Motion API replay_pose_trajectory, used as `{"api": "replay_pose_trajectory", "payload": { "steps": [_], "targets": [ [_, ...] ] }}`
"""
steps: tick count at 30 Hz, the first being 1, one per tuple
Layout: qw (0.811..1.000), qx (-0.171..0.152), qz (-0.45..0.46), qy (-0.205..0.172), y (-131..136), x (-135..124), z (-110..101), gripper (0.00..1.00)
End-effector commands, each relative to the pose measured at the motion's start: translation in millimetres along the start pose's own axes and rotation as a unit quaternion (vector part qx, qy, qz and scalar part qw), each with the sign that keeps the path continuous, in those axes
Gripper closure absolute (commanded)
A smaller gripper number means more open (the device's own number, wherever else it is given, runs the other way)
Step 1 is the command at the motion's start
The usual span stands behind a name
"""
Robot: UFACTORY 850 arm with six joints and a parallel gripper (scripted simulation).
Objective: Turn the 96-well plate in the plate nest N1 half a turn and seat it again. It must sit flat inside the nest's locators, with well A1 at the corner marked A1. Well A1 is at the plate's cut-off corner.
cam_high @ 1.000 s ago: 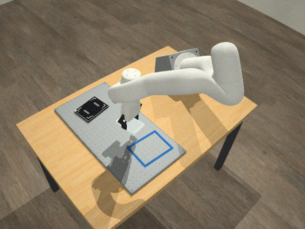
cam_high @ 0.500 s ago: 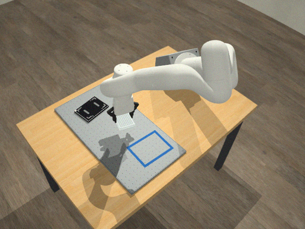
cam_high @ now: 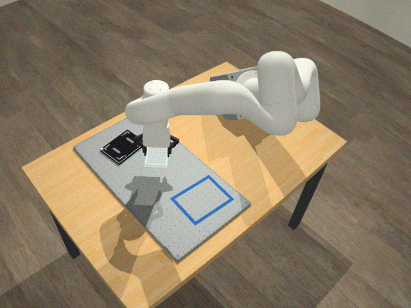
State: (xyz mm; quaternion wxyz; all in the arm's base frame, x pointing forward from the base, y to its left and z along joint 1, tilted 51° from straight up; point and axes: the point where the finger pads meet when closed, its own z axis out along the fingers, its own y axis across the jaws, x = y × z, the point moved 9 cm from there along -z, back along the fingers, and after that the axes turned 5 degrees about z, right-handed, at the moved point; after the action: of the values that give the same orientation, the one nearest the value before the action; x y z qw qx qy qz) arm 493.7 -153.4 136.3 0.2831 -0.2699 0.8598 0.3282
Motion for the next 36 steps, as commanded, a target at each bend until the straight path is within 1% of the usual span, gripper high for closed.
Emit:
{"api": "replay_pose_trajectory", "payload": {
  "steps": [1,8,12,16,18,20,33,36],
  "targets": [
    [0.999,-0.004,0.049,0.004,-9,4,-1,1.00],
    [0.986,-0.004,0.165,0.005,-29,16,-1,1.00],
    [0.973,-0.003,0.230,0.005,-41,23,-2,1.00],
    [0.956,-0.003,0.294,0.005,-52,30,-2,1.00],
    [0.956,-0.003,0.294,0.005,-52,30,-2,1.00],
    [0.946,-0.003,0.324,0.005,-58,33,-2,1.00],
    [0.946,-0.003,0.324,0.005,-95,56,-3,1.00],
    [0.946,-0.003,0.324,0.005,-97,58,-3,1.00]
  ]
}}
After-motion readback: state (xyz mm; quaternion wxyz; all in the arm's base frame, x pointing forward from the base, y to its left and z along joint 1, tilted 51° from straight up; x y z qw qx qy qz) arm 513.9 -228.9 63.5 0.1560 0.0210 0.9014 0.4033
